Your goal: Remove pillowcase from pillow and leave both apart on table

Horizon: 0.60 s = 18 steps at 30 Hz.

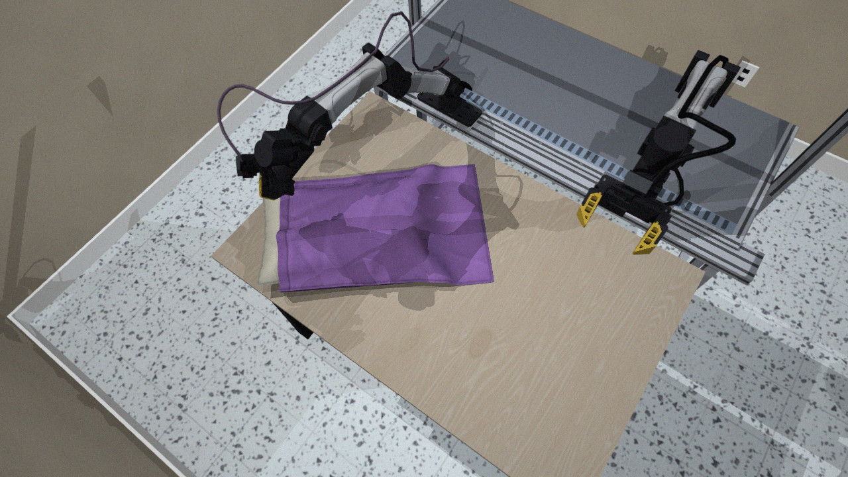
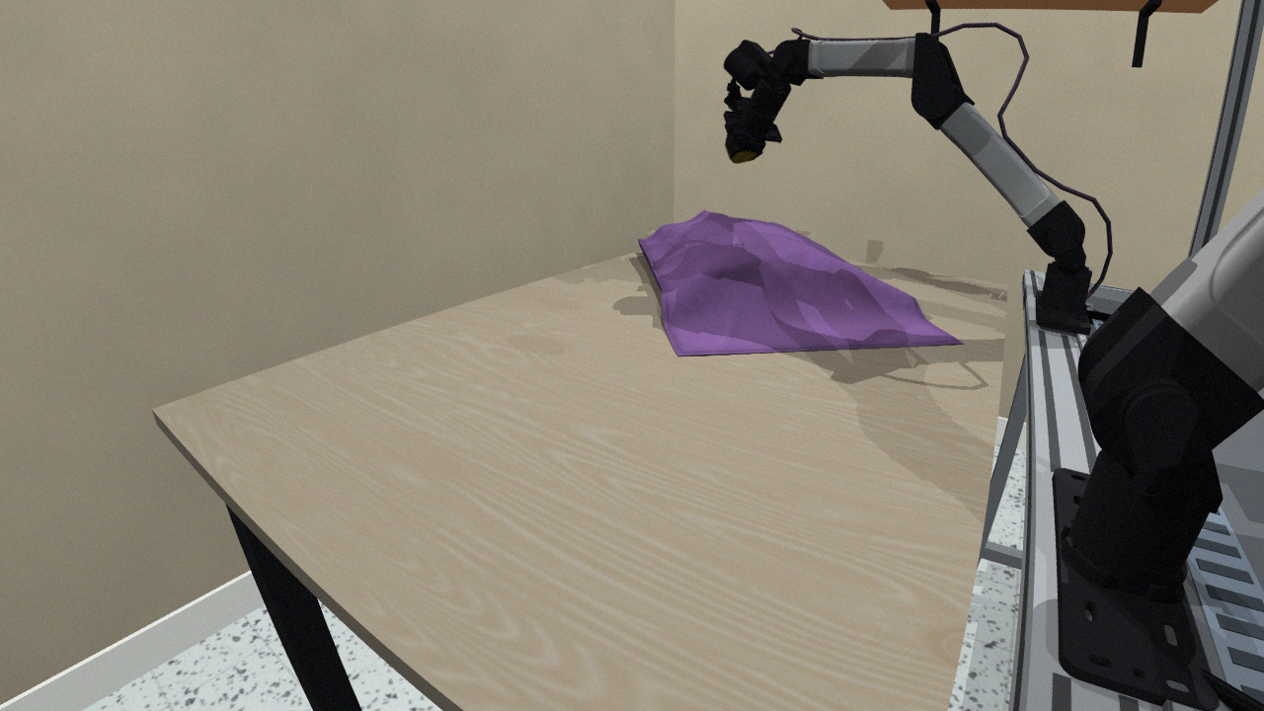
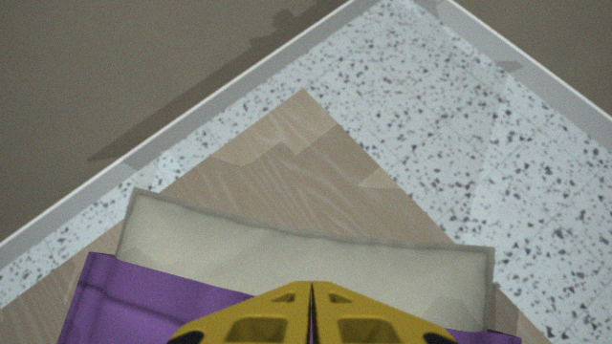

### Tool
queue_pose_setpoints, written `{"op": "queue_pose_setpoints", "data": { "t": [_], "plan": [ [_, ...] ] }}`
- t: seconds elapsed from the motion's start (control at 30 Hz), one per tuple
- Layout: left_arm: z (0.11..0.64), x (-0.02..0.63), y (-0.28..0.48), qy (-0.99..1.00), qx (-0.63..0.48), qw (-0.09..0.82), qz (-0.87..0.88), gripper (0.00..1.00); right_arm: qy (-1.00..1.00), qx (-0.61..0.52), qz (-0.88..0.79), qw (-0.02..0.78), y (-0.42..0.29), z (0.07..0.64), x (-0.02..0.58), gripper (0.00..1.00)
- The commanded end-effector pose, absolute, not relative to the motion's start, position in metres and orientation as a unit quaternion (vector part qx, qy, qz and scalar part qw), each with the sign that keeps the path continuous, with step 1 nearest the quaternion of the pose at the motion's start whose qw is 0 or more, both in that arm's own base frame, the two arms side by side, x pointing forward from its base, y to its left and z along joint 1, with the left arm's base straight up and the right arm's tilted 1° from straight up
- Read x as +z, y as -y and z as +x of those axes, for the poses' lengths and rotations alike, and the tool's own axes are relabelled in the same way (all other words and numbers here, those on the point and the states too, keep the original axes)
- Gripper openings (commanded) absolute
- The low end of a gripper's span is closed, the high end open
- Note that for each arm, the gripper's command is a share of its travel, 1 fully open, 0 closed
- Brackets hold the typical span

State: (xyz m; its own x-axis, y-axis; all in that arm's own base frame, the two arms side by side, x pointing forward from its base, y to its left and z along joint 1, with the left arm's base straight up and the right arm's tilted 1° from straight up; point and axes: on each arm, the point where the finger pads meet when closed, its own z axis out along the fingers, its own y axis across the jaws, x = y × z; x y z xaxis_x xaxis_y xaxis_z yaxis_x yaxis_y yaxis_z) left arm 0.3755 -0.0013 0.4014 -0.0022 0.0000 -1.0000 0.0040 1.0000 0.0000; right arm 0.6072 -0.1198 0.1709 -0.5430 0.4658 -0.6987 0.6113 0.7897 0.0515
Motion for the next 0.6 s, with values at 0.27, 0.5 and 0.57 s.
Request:
{"op": "queue_pose_setpoints", "data": {
  "t": [0.27,0.5,0.57],
  "plan": [
    [0.368,0.418,-0.001,-0.696,0.001,0.718,0.002,1.00,-0.860,-0.064,0.257,0.435,0.094,0.602,0.234,0.03],
    [0.368,0.418,-0.001,-0.696,0.001,0.718,0.002,1.00,-0.851,-0.052,0.235,0.467,0.084,0.589,0.265,0.03],
    [0.368,0.418,-0.001,-0.696,0.001,0.718,0.002,1.00,-0.848,-0.048,0.226,0.476,0.080,0.585,0.274,0.03]
  ]
}}
